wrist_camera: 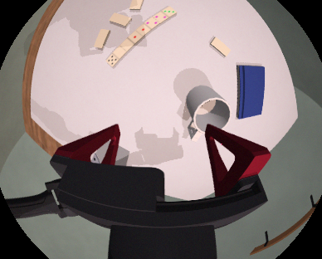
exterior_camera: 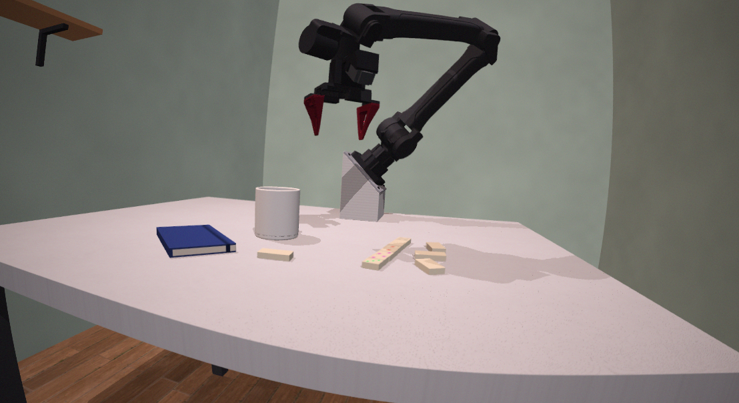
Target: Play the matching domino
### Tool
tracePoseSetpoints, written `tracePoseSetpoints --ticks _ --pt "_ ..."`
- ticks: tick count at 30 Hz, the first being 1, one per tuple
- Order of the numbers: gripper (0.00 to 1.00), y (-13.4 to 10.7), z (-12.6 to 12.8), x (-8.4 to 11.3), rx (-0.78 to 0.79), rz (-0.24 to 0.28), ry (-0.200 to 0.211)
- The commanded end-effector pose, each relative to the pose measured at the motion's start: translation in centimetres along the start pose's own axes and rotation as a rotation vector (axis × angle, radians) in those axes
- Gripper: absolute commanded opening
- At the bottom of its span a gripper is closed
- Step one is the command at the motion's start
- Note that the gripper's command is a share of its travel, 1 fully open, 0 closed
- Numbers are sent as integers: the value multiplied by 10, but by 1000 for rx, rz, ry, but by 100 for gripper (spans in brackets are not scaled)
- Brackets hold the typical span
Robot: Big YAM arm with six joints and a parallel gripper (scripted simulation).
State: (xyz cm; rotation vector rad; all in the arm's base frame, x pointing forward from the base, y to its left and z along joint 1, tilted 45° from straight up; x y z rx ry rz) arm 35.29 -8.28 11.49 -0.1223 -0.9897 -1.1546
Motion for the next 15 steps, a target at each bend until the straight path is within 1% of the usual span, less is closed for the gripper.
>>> tracePoseSetpoints --ticks 1,2,3,12,15 --pt "100 4 -2 1 -4 -7 -9" --pt "100 4 -2 1 -4 -7 -9" --pt "100 1 -1 2 -37 -4 -7" --pt "100 2 0 -7 -386 -3 -10" --pt "100 2 0 -7 -386 -3 -10"
Point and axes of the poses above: the point where the finger pads meet when closed, its own x axis back along the fingers, its own z axis across the jaws, y = z × x, the point moved 9 cm from there along x, back along the fingers, and after that the axes turned 5 degrees about -x, right-handed, at the moved point
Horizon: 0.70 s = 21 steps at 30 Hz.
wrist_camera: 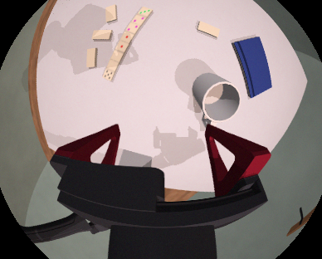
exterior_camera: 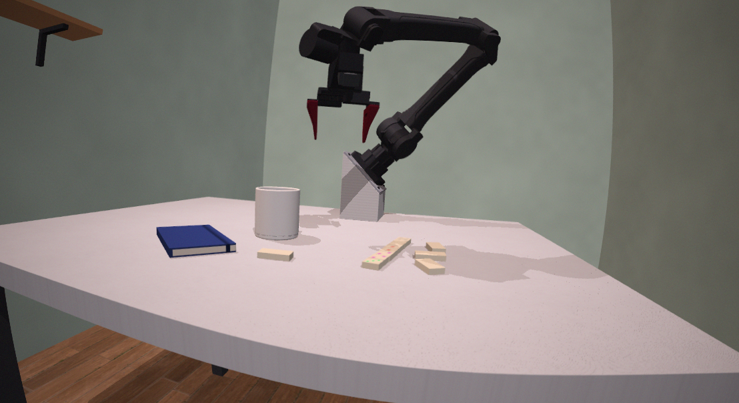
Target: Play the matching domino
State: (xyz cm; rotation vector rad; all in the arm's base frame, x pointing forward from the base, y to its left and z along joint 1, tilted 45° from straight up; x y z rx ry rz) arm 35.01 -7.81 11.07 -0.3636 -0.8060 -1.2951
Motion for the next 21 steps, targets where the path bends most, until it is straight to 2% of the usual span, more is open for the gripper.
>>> tracePoseSetpoints --ticks 1,5,14,21 --pt "100 4 -1 -1 -84 -9 -12" --pt "100 1 0 1 -62 -5 -6" --pt "100 4 -1 -4 -380 1 -15" --pt "100 4 -1 -4 -380 1 -15"
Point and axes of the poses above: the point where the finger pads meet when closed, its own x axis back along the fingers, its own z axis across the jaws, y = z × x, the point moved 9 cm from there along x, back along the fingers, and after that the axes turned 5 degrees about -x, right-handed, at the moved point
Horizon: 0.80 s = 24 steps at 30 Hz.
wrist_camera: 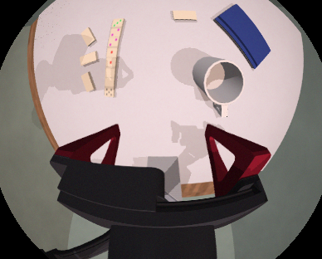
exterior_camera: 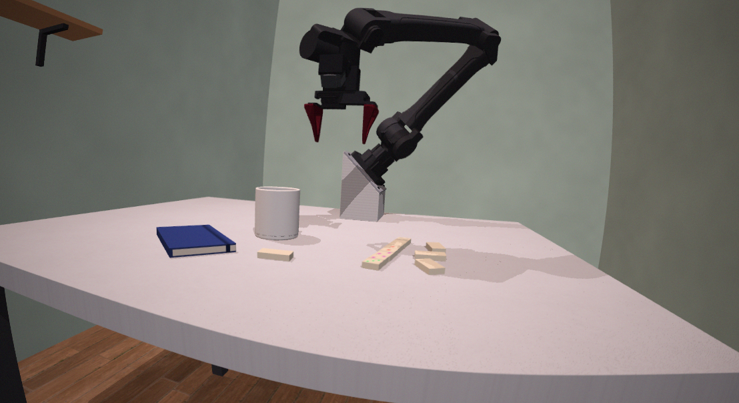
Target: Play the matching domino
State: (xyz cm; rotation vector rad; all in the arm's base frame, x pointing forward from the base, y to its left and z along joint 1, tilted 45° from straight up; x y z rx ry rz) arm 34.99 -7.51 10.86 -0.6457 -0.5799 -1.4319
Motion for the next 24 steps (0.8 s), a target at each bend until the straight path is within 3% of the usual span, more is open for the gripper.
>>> tracePoseSetpoints --ticks 1,10,17,18,24 --pt "71 2 8 -2 -36 -7 -3" --pt "71 6 79 -43 -510 -4 -8" --pt "71 6 79 -43 -523 -7 -10" --pt "71 6 87 -54 -446 42 7" --pt "71 7 136 -75 -805 9 -5"
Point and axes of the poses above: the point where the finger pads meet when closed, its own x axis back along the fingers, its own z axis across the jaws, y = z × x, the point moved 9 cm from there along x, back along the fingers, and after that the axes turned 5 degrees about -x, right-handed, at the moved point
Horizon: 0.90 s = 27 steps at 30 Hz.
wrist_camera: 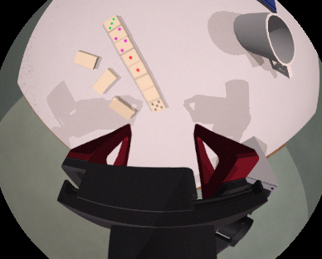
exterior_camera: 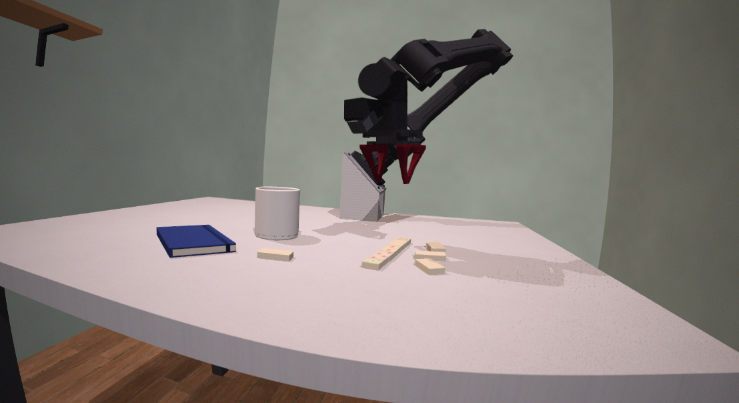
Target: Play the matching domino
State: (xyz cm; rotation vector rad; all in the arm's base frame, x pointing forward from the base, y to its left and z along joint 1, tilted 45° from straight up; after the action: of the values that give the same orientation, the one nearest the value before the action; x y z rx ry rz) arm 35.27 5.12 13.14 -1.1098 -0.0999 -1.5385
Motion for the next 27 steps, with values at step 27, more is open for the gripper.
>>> tracePoseSetpoints --ticks 27 --pt "71 -53 88 -35 -861 -123 47"
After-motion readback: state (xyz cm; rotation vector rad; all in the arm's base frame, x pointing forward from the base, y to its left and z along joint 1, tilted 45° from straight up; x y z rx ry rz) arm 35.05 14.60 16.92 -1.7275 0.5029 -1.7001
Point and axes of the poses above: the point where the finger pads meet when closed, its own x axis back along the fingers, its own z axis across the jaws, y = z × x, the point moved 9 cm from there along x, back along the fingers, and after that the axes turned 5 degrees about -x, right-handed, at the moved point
